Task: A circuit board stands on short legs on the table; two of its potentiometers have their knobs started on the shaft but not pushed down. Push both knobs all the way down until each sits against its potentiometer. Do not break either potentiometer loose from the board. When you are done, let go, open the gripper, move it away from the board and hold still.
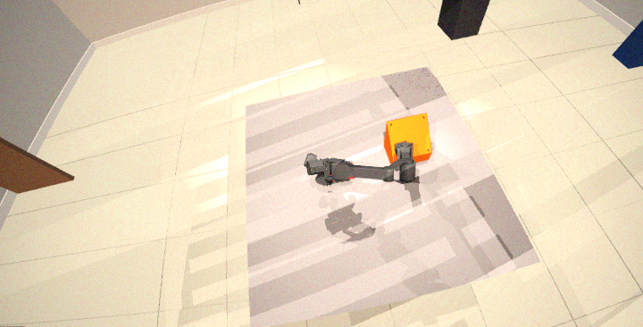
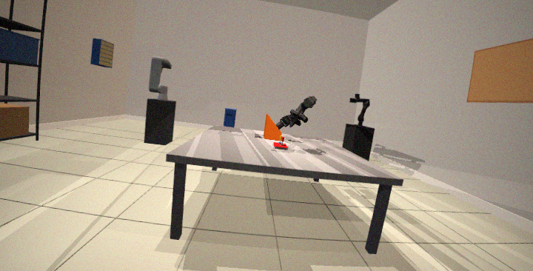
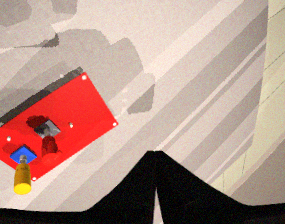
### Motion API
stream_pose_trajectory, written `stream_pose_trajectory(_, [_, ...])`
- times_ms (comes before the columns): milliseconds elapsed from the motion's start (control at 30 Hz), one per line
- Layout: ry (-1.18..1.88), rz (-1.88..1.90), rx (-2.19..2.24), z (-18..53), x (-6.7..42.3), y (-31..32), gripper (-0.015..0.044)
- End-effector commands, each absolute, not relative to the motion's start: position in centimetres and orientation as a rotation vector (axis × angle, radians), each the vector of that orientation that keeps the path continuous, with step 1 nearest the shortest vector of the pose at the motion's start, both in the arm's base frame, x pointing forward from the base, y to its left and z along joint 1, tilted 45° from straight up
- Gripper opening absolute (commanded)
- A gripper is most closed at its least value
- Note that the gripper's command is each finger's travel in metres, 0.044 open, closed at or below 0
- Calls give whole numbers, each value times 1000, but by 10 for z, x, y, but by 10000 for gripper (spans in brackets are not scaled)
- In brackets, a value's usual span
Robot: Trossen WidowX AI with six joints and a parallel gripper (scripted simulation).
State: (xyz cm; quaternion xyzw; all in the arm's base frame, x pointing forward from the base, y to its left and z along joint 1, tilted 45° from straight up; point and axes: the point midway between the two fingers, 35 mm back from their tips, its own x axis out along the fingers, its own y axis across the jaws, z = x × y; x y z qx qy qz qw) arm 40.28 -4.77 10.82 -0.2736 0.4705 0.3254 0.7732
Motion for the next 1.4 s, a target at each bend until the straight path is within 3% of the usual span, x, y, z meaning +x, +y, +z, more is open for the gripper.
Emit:
stream_pose_trajectory(0, [1083, 720, -456, 91, 385, -51, 0])
stream_pose_trajectory(900, [1368, 688, 476, 40, 284, -48, 0])
stream_pose_trajectory(1367, [1372, 686, 501, 25, 283, -34, 0])
